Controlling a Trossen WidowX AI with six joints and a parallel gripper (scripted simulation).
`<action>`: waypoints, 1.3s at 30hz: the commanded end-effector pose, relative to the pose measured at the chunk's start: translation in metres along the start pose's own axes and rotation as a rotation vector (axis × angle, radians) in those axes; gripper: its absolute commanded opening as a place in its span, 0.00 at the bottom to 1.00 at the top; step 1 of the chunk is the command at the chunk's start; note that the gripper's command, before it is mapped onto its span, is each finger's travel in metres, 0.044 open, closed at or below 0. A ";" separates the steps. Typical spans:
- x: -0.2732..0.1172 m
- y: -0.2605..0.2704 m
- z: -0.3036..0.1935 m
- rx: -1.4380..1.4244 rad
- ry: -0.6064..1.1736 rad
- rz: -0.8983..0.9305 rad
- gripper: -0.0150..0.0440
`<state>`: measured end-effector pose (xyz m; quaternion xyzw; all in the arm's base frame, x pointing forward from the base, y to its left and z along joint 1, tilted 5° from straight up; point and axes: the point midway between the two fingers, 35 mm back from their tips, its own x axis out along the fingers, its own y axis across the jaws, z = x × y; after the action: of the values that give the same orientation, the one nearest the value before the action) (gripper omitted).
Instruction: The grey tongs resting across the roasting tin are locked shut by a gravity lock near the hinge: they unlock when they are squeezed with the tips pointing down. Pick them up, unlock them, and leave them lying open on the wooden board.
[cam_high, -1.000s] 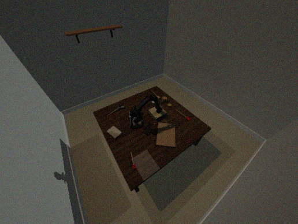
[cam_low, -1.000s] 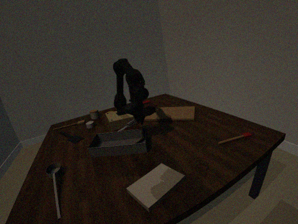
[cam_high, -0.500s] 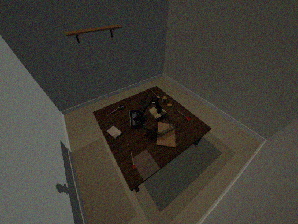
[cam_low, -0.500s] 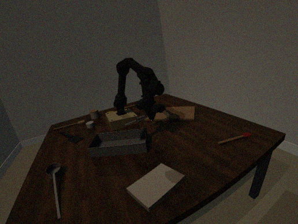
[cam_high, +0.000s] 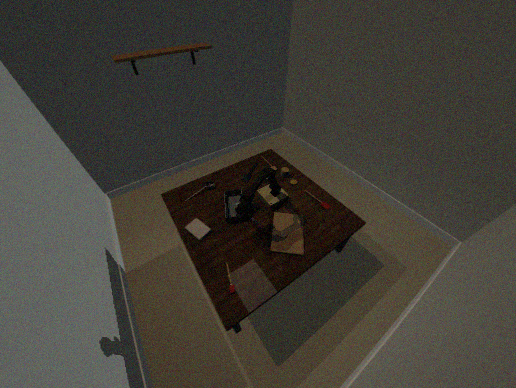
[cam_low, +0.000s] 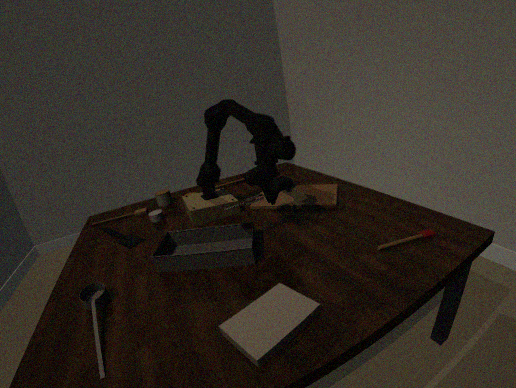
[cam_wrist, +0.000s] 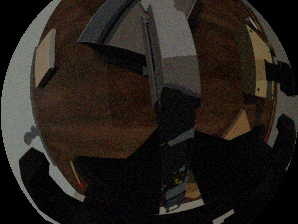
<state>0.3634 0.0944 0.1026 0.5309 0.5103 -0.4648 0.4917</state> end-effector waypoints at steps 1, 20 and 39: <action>-0.003 0.001 -0.009 -0.097 0.004 0.010 0.00; -0.002 -0.011 -0.058 -0.893 0.003 0.011 0.00; -0.002 -0.030 -0.106 -1.690 0.005 0.014 0.00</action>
<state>0.3322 0.1923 0.1080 0.0266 0.6918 0.0390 0.7205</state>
